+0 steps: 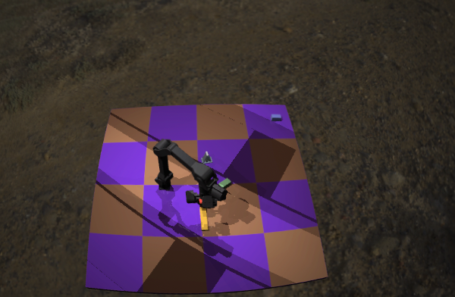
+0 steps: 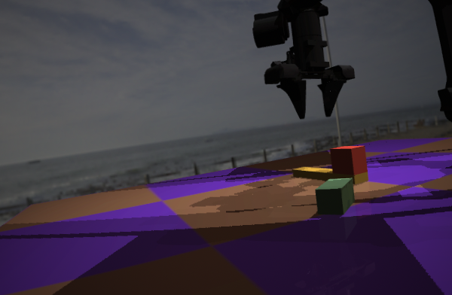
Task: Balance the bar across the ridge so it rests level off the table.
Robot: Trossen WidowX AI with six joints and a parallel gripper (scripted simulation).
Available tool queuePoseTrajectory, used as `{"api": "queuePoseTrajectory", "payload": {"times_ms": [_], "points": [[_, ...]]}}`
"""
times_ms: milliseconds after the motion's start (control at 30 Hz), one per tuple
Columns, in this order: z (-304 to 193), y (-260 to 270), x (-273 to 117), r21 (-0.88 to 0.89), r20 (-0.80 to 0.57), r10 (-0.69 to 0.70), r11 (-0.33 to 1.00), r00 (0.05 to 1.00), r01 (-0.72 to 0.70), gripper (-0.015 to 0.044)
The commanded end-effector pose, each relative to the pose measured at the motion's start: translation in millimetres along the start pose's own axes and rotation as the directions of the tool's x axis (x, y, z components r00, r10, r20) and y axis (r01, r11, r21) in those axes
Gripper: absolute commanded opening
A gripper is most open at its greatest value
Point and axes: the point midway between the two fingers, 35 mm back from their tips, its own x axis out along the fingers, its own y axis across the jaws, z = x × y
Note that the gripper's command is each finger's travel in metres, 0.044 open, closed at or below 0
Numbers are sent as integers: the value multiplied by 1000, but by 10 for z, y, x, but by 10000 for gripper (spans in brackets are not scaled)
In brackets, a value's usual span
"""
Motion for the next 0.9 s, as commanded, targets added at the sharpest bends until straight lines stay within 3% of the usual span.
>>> {"api": "queuePoseTrajectory", "payload": {"times_ms": [0, 200, 567, 867], "points": [[43, -128, 8, 49, -11, -40, 998, 999, 40, 315], [55, -120, 122, 49, -11, -40, 998, 999, 40, 315], [39, -157, 879, 49, -11, -40, 998, 999, 40, 315], [33, -165, 964, 49, -11, -40, 998, 999, 40, 315]]}}
